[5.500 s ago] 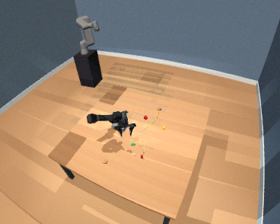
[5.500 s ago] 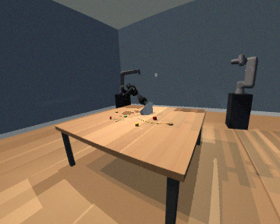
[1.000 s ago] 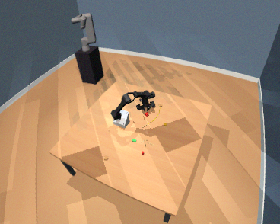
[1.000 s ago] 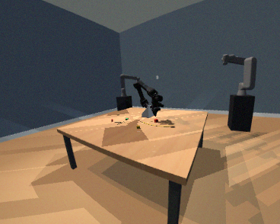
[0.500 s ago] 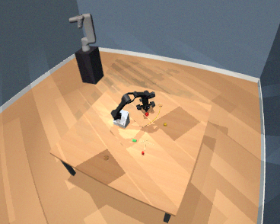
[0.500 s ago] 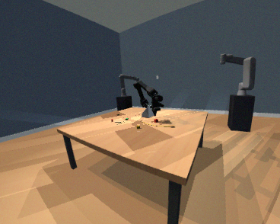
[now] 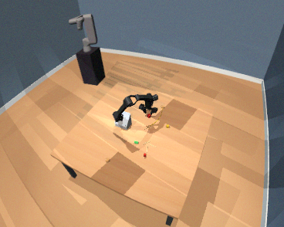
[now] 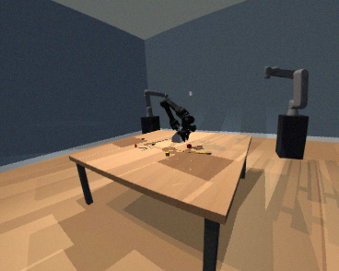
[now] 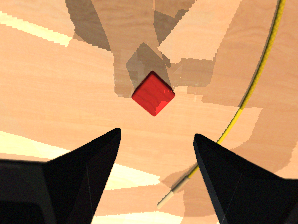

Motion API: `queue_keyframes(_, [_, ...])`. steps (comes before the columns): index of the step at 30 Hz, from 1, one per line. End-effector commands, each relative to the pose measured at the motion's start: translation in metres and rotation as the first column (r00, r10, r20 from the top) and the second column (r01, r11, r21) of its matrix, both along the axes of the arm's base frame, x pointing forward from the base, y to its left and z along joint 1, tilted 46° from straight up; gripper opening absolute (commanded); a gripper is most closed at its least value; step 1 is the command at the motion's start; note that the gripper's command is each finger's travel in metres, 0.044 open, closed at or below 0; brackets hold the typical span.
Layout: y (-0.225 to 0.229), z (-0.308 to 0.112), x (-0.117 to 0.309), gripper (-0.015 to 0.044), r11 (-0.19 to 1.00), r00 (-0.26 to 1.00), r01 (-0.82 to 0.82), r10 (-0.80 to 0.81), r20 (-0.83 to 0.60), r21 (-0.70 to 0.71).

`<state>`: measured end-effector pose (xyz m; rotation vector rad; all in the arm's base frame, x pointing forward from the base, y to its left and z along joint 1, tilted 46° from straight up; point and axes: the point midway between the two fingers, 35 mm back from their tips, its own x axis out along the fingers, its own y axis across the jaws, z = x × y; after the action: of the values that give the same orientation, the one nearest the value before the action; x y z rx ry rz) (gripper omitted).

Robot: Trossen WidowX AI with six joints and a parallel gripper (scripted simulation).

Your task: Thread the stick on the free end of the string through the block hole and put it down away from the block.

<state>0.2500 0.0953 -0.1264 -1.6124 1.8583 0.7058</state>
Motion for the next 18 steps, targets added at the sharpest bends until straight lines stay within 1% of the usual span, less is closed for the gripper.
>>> queue_keyframes(1, [-0.014, 0.018, 0.014, 0.0394, 0.868, 0.744, 0.492, -0.457, 0.487, 0.064])
queue_keyframes(3, [-0.018, 0.022, 0.017, 0.044, 0.786, 0.588, 0.605, -0.549, 0.595, 0.128])
queue_keyframes(5, [-0.022, 0.026, 0.019, 0.044, 0.691, 0.408, 0.693, -0.612, 0.678, 0.207])
queue_keyframes(7, [-0.027, 0.03, 0.022, 0.044, 0.629, 0.291, 0.733, -0.635, 0.716, 0.26])
queue_keyframes(13, [-0.034, 0.037, 0.026, 0.044, 0.442, -0.06, 0.787, -0.639, 0.766, 0.431])
queue_keyframes(18, [-0.042, 0.043, 0.03, 0.044, 0.287, -0.35, 0.761, -0.572, 0.742, 0.581])
